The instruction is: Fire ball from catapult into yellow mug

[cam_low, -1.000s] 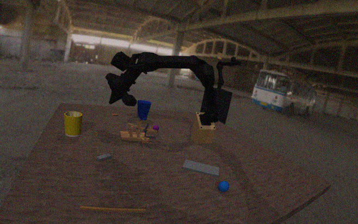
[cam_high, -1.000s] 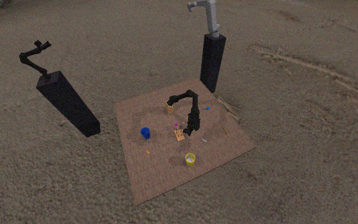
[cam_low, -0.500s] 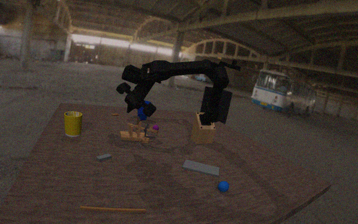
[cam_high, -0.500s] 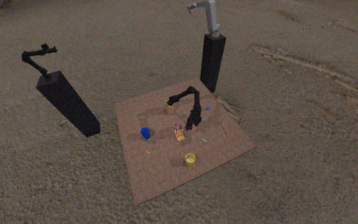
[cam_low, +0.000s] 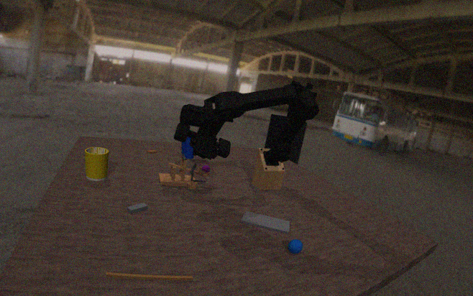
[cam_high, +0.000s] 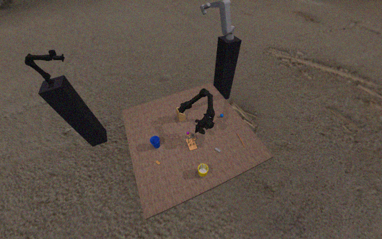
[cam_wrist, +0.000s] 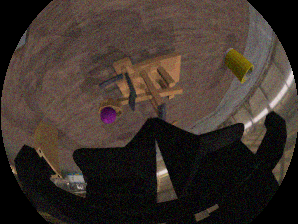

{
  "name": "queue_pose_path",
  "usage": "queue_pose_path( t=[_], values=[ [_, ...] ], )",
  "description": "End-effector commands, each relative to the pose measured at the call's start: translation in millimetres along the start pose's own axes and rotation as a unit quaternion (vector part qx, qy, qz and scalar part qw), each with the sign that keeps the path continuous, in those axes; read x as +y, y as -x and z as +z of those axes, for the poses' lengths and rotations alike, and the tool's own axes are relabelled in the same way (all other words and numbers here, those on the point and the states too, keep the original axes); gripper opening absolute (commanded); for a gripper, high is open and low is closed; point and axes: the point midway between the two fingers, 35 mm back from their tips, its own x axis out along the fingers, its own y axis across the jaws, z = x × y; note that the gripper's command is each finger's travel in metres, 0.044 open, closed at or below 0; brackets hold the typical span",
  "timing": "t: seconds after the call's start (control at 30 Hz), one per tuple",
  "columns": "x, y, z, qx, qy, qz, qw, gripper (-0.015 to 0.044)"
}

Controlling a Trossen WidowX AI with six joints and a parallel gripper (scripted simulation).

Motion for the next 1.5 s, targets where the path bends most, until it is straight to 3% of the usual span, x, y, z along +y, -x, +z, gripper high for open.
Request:
queue_pose_path(
  t=[0.0,0.2,1.47],
  values=[
    [27.5,-3.1,-8.3,0.036,0.066,0.021,0.997,0.0000],
    [52.6,-4.8,-17.5,0.067,0.129,0.043,0.988,0.0000],
    [60.5,-44.9,11.9,0.066,0.129,0.043,0.988,0.0000]
  ],
)
